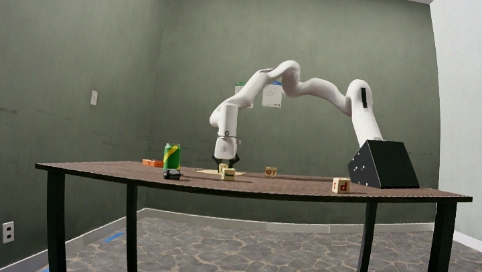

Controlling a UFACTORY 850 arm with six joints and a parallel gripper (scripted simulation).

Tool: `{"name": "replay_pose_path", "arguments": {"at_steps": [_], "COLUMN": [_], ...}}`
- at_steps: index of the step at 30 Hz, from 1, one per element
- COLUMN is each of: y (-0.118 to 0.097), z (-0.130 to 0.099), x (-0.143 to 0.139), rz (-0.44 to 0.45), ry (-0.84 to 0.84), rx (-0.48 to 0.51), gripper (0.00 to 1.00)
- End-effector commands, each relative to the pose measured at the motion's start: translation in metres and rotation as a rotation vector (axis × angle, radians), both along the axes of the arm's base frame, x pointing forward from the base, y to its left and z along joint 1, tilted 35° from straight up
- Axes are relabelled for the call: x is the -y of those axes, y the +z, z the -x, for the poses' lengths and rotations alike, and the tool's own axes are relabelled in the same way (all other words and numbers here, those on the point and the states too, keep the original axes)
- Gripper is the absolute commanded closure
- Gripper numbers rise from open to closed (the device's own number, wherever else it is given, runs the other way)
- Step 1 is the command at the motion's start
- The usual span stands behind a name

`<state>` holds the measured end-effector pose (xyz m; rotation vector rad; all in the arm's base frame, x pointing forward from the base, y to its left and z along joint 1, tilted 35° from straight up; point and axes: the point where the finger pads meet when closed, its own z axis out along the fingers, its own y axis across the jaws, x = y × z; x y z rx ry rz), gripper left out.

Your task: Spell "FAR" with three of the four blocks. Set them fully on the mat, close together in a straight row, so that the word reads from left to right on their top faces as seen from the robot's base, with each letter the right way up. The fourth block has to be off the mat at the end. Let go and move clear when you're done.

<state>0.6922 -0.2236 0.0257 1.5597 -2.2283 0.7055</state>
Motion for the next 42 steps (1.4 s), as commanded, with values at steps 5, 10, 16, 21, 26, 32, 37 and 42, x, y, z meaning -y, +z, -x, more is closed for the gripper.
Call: {"name": "replay_pose_path", "arguments": {"at_steps": [5,10,16,21,26,32,37,42], "y": [0.001,0.001,0.001,0.001,0.001,0.001,0.008,0.034], "z": [-0.001,-0.001,-0.001,-0.001,-0.001,-0.001,0.0,0.0], "x": [0.0,0.0,0.0,0.0,0.0,0.0,-0.006,-0.023], "rz": [0.0,0.0,0.0,0.0,0.0,0.0,0.0,0.0], "ry": [0.0,0.0,0.0,0.0,0.0,0.0,0.0,0.0], "rx": [0.001,0.001,0.001,0.001,0.001,0.001,0.001,0.001], "gripper": [0.56,0.56,0.56,0.56,0.56,0.56,0.56,0.56]}}
